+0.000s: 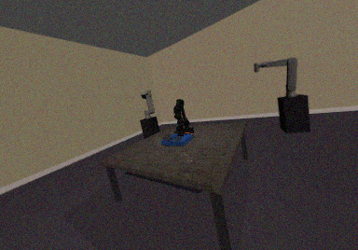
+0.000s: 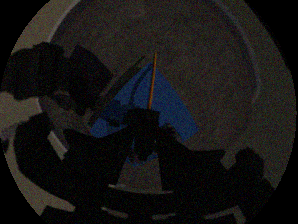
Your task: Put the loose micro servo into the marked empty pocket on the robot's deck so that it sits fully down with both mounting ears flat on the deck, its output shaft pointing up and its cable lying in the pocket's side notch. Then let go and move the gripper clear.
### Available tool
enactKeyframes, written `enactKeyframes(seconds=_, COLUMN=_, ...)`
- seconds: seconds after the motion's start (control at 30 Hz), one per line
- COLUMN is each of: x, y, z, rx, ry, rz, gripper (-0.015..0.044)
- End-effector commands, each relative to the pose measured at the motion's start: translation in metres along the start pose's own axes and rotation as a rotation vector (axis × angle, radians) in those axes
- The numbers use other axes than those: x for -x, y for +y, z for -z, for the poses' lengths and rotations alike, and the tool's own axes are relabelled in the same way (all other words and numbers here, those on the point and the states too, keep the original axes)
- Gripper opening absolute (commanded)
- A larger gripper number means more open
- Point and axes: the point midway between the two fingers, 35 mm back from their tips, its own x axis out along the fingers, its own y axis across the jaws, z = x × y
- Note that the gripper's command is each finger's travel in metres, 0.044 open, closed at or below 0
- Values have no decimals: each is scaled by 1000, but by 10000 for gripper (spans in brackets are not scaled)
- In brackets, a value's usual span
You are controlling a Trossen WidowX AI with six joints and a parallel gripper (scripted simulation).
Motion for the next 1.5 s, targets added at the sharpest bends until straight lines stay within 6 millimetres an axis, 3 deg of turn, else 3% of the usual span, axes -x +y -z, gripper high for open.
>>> enactKeyframes(seconds=0.0, x=2, y=-1, z=5, rx=3, ry=0, rz=7, gripper=0)
enactKeyframes(seconds=0.53, x=1, y=38, z=52, rx=3, ry=5, rz=4, gripper=0)
enactKeyframes(seconds=0.7, x=1, y=39, z=53, rx=-31, ry=5, rz=4, gripper=0)
enactKeyframes(seconds=1.47, x=2, y=39, z=54, rx=-803, ry=4, rz=6, gripper=0)
